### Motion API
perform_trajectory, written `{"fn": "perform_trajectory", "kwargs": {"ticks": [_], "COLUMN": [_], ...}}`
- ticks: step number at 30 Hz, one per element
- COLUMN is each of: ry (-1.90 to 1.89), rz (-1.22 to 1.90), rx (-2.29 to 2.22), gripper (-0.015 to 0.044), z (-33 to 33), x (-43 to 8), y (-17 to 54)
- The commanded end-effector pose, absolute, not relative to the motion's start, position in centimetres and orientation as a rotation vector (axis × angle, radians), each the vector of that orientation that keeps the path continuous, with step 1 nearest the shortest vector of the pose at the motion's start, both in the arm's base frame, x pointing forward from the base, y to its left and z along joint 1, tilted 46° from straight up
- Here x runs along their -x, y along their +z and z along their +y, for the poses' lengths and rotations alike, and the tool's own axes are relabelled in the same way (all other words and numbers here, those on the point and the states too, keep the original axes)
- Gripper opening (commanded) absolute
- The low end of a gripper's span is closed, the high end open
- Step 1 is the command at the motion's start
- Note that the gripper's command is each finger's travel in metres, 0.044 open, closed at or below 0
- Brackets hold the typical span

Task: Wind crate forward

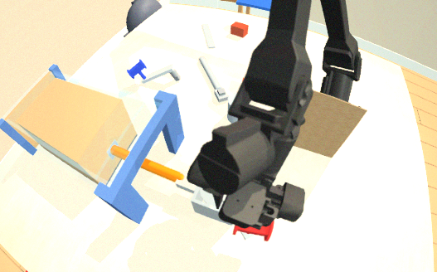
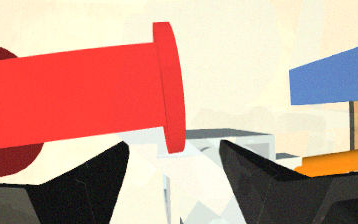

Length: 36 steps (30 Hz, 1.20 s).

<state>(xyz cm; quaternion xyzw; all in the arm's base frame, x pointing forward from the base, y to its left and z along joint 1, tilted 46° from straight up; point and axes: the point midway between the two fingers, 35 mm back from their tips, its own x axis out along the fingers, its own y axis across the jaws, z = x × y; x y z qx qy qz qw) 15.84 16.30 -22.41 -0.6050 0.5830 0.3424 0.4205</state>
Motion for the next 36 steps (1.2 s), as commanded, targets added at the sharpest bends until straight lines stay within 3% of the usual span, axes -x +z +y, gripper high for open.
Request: {"fn": "perform_trajectory", "kwargs": {"ticks": [1,36], "ry": [0.33,0.249], "rz": [1.39,1.5], "rx": [1.15,1.236], "gripper": [0.0,0.0], "z": [17.35,17.35], "x": [-18.71,-18.47], "y": [-23.73,-23.64]}}
